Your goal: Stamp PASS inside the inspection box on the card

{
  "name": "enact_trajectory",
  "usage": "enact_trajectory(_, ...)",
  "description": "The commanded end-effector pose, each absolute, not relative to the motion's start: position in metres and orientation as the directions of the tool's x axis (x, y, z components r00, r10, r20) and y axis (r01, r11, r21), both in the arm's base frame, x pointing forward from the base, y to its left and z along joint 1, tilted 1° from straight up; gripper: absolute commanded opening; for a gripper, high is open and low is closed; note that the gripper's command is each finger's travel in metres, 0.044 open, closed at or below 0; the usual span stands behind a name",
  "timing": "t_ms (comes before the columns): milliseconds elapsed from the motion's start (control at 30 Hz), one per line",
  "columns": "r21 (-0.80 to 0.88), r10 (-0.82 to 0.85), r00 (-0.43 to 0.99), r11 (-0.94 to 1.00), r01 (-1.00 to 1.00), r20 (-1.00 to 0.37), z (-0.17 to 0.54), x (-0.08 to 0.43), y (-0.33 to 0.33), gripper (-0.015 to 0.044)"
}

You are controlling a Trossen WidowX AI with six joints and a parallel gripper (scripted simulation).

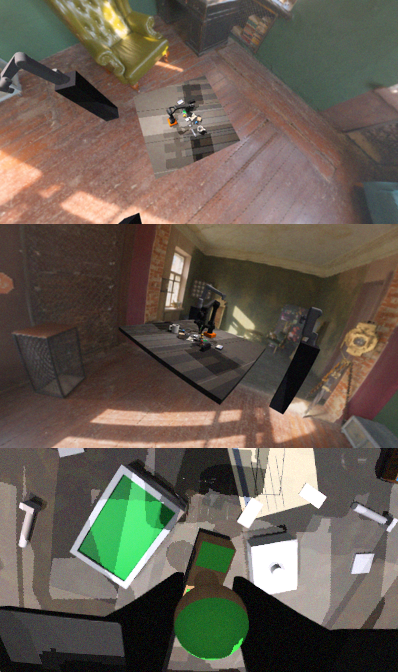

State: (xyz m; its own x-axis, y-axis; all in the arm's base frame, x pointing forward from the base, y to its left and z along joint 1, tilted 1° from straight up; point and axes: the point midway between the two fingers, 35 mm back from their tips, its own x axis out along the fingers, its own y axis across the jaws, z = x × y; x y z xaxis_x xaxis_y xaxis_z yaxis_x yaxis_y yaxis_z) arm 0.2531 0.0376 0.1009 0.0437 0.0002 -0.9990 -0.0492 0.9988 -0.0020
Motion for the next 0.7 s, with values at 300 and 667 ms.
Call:
enact_trajectory(300,-0.003,-0.001,0.041,0.999,-0.045,-0.999,0.102,0.249,0.097,0.0)
enact_trajectory(667,-0.002,0.0,0.041,0.999,-0.046,-0.999,0.099,0.248,0.104,0.0)
